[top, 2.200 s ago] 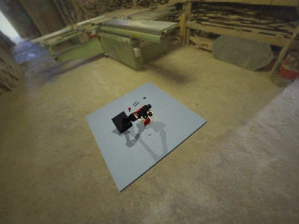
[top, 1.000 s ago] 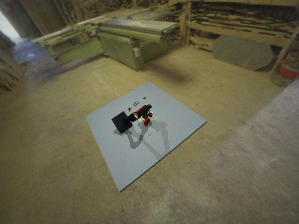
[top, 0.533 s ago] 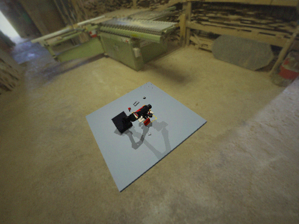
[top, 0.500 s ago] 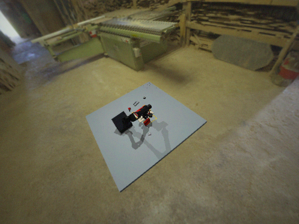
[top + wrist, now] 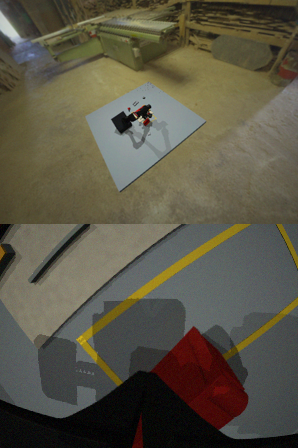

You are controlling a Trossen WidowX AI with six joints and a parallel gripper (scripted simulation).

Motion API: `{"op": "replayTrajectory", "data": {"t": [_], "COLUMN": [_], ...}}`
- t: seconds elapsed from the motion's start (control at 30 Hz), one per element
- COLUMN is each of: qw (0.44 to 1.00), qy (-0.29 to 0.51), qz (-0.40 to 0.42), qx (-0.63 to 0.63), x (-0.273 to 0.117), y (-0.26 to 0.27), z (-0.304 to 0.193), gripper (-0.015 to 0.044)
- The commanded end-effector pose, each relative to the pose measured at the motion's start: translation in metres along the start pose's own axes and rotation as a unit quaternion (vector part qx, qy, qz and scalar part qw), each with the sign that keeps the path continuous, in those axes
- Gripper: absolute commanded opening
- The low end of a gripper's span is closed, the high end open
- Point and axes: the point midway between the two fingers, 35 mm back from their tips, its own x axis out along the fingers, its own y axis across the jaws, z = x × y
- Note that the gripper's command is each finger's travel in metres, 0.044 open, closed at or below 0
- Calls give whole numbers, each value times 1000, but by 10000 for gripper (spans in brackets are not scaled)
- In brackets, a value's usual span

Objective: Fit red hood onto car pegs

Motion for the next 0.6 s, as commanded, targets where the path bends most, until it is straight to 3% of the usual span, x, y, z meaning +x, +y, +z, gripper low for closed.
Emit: {"op": "replayTrajectory", "data": {"t": [0.0,0.57], "qw": [1000,998], "qy": [-2,-3], "qz": [1,1], "qx": [14,60], "x": [0,0], "y": [-1,-2], "z": [1,0], "gripper": [0,0]}}
